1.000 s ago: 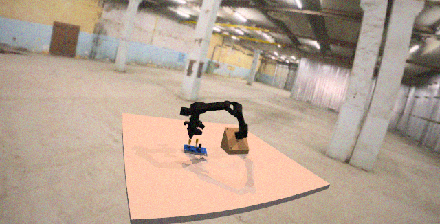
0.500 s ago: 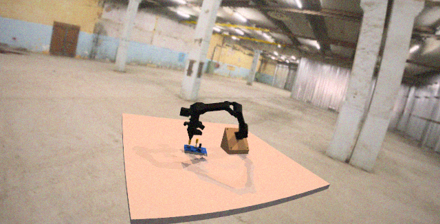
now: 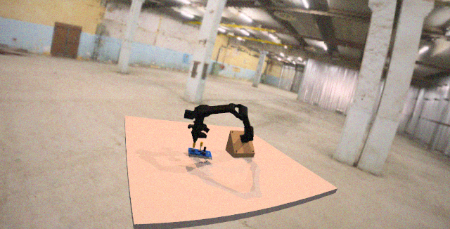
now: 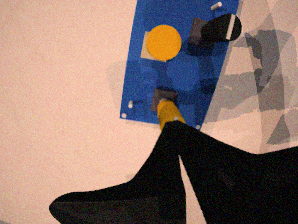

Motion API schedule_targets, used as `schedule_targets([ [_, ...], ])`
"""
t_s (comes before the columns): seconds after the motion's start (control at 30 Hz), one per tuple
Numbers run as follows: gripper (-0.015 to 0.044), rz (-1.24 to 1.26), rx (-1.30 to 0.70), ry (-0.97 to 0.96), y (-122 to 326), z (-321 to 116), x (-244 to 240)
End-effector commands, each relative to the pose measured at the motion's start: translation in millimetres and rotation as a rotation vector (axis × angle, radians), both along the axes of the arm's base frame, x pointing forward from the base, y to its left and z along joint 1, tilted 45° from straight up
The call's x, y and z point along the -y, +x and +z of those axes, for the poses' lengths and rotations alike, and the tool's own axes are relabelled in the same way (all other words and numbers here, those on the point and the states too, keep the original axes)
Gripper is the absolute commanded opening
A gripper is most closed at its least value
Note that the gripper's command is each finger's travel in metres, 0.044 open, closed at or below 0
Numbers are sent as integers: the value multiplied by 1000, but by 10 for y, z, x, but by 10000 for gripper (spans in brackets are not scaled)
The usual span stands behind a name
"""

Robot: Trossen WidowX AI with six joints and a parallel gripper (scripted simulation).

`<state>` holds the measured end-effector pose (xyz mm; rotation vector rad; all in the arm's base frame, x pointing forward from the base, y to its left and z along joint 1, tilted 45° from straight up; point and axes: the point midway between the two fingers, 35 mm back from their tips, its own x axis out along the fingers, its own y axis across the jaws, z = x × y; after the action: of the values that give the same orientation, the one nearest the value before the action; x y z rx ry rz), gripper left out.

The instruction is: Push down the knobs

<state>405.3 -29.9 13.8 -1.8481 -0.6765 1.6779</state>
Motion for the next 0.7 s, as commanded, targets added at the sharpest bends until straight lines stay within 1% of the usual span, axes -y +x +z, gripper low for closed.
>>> schedule_targets([
  [0.0, 0, -3, 0, 6, 5, 3, -5],
  [0.67, 0, -3, 0, 6, 12, -51, -58],
])
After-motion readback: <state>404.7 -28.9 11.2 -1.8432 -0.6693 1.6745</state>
